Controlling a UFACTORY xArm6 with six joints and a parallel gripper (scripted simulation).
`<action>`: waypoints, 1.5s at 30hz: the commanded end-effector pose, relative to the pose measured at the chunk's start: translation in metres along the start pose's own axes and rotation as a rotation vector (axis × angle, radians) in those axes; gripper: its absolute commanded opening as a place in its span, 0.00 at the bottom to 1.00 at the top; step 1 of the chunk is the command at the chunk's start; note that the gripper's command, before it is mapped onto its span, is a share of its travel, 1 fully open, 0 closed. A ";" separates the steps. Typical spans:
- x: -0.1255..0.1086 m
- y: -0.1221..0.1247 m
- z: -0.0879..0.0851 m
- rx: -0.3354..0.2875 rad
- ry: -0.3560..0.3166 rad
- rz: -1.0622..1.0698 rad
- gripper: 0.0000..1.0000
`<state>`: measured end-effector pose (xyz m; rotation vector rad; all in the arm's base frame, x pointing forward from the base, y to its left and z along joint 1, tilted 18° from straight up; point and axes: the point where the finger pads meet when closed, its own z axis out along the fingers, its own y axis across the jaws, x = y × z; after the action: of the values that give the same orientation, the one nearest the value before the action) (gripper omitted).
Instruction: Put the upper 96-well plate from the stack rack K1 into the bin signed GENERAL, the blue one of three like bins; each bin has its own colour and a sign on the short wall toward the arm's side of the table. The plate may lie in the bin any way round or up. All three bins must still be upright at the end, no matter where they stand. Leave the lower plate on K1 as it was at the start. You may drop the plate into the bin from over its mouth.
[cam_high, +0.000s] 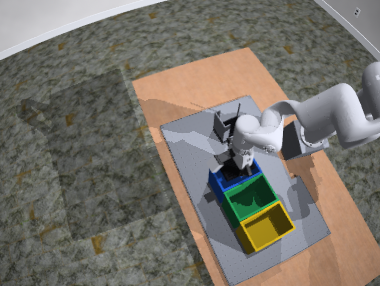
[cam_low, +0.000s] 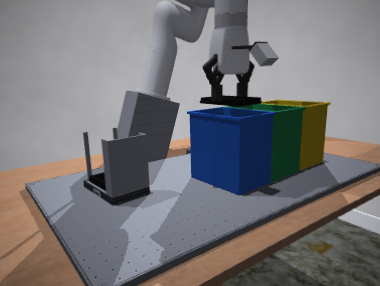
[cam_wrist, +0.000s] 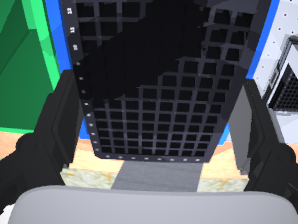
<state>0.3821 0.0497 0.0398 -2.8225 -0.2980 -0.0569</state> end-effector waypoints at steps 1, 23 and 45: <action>0.001 0.000 0.000 -0.001 0.003 -0.001 0.00; 0.001 0.000 0.003 -0.001 0.003 -0.001 0.00; 0.001 0.000 0.006 -0.001 0.003 -0.001 0.00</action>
<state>0.3822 0.0517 0.0333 -2.8225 -0.2980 -0.0568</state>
